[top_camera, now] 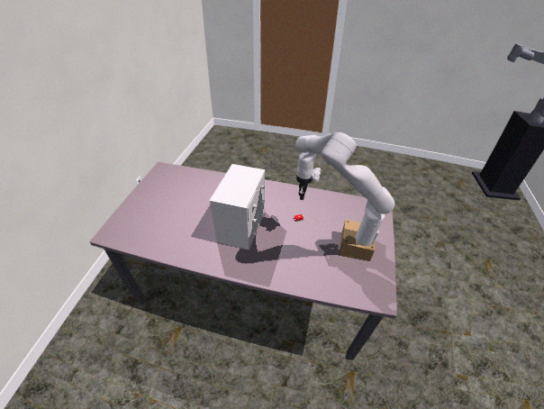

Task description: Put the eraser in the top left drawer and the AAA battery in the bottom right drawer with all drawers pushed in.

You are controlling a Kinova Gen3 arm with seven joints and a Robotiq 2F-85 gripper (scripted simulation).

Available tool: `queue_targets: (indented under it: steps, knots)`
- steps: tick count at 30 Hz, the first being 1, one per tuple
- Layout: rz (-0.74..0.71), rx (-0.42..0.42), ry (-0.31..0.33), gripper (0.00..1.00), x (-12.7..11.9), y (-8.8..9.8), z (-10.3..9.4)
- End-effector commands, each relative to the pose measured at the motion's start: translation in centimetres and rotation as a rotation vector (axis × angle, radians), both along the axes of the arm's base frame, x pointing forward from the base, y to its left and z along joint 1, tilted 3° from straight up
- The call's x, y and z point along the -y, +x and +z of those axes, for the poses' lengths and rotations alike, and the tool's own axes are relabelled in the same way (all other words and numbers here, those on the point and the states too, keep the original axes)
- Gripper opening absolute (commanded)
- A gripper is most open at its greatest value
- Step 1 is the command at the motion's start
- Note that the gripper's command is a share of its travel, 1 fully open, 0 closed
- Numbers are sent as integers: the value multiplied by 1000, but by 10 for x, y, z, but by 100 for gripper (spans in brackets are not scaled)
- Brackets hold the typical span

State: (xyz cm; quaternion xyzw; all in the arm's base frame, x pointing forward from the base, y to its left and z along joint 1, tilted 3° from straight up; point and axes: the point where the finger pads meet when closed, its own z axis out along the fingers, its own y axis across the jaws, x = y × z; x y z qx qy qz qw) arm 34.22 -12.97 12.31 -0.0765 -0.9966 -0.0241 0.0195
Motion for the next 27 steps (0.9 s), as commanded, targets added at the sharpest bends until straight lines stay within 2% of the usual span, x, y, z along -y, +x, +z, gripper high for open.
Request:
queue_targets:
  steps: [1, 19, 20, 27]
  knots:
    - [0, 1, 0, 0, 0, 0, 0]
    - [0, 1, 0, 0, 0, 0, 0]
    - [0, 1, 0, 100, 0, 0, 0]
    - [0, 1, 0, 100, 0, 0, 0]
